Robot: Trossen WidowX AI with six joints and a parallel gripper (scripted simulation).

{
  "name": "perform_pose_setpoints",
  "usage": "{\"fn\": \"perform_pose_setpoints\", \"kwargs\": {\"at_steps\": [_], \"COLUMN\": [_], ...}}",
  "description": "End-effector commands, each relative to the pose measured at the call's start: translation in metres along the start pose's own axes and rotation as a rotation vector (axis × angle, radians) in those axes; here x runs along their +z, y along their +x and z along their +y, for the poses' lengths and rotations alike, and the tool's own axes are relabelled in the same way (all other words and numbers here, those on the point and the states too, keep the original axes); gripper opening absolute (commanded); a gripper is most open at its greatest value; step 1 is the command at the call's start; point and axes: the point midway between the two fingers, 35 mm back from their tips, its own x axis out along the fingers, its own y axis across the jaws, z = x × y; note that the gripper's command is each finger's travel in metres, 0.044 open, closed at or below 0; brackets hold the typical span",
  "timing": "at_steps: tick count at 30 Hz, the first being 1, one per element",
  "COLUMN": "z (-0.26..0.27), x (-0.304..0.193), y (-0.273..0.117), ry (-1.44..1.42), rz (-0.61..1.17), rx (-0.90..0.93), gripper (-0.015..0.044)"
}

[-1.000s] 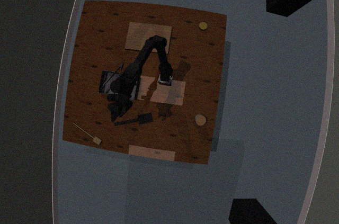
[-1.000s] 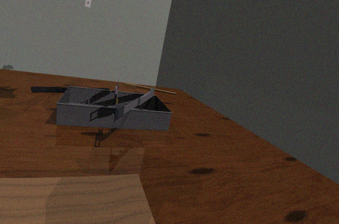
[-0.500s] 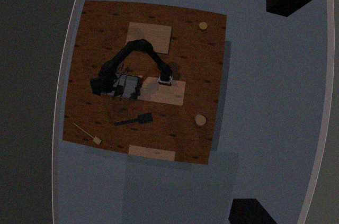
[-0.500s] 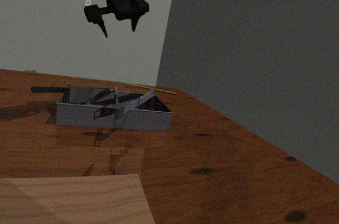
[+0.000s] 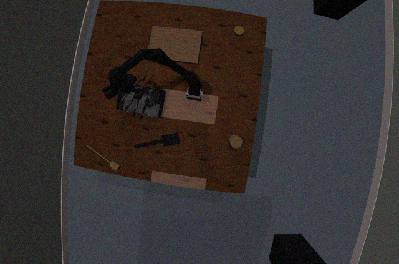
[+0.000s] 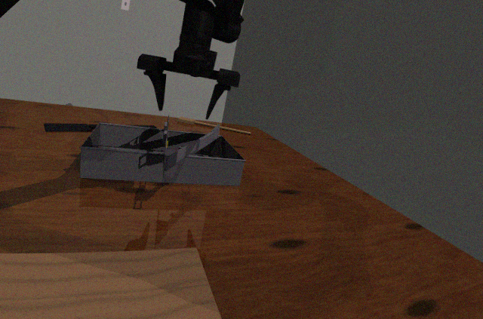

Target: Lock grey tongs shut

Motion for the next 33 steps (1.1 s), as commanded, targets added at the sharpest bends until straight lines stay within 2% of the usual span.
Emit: {"fn": "perform_pose_setpoints", "kwargs": {"at_steps": [1,10,33], "z": [0.002,0.002,0.006], "x": [0.002,0.001,-0.001], "y": [-0.001,0.002,0.039], "ry": [0.013,0.012,0.012], "rz": [-0.019,-0.019,-0.017], "rx": [0.006,0.005,0.006], "gripper": [0.044,0.044,0.044]}}
